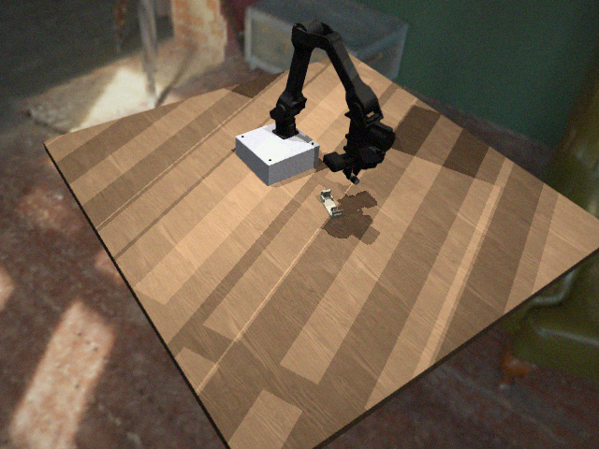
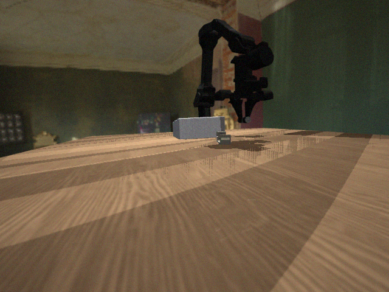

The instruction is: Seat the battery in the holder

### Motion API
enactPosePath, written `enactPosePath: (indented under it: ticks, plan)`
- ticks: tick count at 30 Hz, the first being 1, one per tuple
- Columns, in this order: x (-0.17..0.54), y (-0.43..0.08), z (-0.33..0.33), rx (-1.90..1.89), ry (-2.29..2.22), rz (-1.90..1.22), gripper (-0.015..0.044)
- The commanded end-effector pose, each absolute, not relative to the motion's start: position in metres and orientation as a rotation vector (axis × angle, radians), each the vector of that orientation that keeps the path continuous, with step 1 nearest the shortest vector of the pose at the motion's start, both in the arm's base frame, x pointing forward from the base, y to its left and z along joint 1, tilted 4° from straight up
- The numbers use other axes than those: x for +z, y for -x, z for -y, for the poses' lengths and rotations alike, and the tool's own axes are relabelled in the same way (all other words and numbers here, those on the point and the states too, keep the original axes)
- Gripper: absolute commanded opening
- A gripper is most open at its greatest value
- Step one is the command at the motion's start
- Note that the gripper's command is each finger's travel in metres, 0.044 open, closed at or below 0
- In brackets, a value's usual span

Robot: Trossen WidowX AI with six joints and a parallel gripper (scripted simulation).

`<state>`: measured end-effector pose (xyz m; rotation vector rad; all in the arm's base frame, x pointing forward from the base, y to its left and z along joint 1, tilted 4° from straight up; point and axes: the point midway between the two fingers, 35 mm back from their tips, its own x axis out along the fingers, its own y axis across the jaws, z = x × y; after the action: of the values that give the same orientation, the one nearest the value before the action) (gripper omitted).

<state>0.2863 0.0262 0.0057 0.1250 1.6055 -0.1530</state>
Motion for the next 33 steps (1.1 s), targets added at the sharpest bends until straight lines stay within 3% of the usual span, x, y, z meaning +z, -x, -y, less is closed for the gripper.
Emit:
enactPosePath:
  ticks: [1,10,33]
  plan:
    - [0.014,-0.297,0.007,-0.208,-0.166,-1.593,0.0065]
    - [0.024,-0.302,0.063,-0.3,-0.259,-1.591,0.0065]
    - [-0.013,-0.294,0.061,-0.279,-0.298,-1.834,0.0065]
